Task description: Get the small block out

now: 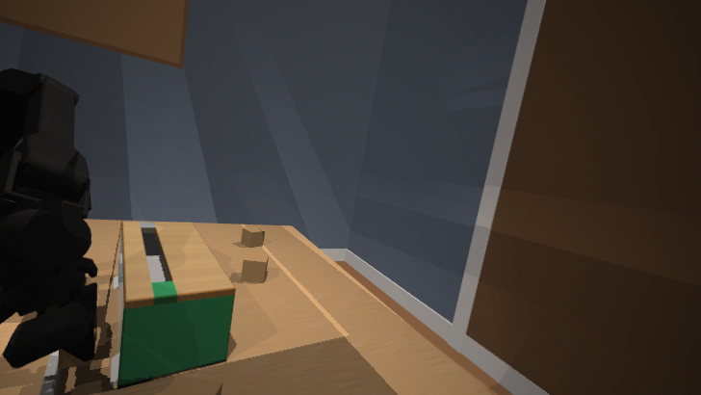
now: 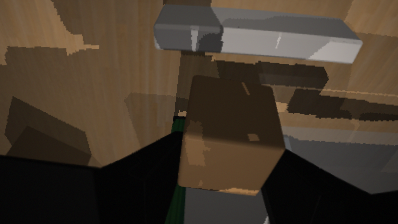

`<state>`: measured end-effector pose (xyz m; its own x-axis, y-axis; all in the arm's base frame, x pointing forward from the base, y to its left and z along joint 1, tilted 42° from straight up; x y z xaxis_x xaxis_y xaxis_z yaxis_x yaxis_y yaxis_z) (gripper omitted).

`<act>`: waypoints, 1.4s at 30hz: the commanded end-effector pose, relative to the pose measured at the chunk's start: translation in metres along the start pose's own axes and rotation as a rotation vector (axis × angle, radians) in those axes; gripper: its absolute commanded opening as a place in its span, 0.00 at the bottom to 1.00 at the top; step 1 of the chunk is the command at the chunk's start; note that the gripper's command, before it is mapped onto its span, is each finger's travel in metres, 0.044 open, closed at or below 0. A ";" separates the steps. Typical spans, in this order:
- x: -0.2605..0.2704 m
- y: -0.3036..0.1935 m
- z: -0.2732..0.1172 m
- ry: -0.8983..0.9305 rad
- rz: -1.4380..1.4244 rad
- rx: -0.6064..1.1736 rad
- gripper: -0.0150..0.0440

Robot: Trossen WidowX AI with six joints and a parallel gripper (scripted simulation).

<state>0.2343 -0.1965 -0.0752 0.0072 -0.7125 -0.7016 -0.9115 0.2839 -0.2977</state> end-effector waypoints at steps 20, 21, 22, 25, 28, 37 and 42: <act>-0.039 -0.021 -0.076 0.158 0.282 0.043 0.25; -0.042 -0.021 -0.079 0.167 0.301 0.047 0.25; -0.044 -0.021 -0.082 0.176 0.321 0.052 0.25; -0.052 -0.022 -0.092 0.202 0.381 0.066 0.25; -0.060 -0.021 -0.101 0.229 0.440 0.082 0.25; -0.079 -0.019 -0.119 0.284 0.571 0.125 0.25; -0.079 -0.019 -0.119 0.284 0.571 0.125 0.25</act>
<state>0.2033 -0.2216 0.0598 -0.5808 -0.5680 -0.5831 -0.6928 0.7211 -0.0123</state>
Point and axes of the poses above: the point midway between the two fingers, 35 mm back from their tips, its own z axis out along the fingers, its own x axis across the jaws, y = z × x, the point moved 4 cm from there along -z, back along the fingers, and after that the axes turned 6 degrees about z, right-handed, at the moved point
